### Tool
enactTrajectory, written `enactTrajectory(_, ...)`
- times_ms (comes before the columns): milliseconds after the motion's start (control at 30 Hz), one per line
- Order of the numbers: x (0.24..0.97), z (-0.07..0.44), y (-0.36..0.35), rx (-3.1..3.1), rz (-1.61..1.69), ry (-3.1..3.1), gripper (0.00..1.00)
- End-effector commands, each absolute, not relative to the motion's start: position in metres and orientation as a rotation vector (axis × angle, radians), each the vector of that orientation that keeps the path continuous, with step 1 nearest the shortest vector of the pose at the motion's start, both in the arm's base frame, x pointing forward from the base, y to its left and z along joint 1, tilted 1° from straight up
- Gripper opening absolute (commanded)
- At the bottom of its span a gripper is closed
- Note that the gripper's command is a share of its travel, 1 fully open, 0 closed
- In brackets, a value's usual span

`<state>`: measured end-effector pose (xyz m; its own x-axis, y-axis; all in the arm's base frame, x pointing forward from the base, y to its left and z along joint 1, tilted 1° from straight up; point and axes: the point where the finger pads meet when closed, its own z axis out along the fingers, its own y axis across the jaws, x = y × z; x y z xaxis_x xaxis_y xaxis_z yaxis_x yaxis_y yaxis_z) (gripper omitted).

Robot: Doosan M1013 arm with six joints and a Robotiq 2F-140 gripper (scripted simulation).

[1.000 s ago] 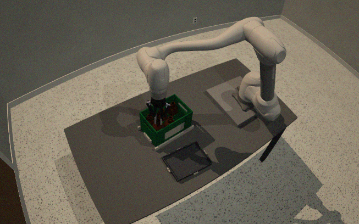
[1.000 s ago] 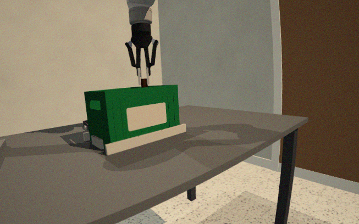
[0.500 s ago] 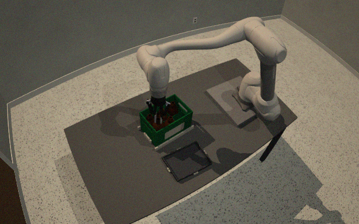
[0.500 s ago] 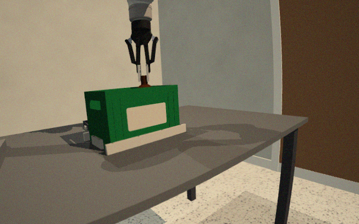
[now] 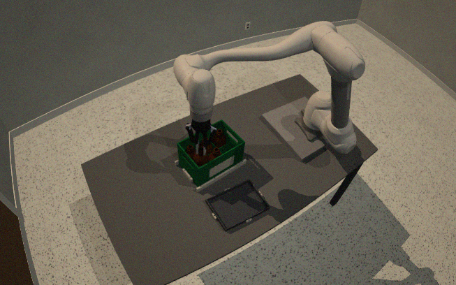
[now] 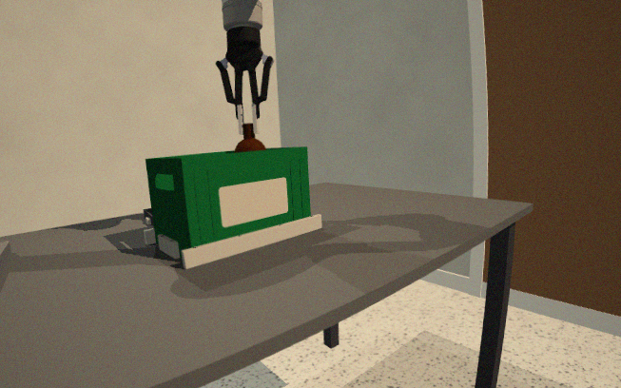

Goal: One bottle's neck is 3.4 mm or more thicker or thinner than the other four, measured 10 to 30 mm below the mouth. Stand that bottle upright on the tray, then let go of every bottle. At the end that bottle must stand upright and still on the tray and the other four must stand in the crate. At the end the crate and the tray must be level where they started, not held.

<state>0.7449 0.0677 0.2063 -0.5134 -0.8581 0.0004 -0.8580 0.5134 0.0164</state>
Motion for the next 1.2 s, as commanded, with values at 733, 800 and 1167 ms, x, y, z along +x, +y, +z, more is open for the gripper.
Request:
enactTrajectory(733,0.745,0.2155,0.0676,1.545,-0.022,-2.726,0.0)
enactTrajectory(800,0.745,0.2155,0.0676,1.545,-0.022,-2.726,0.0)
enactTrajectory(1167,0.745,0.2155,0.0676,1.545,-0.022,-2.726,0.0)
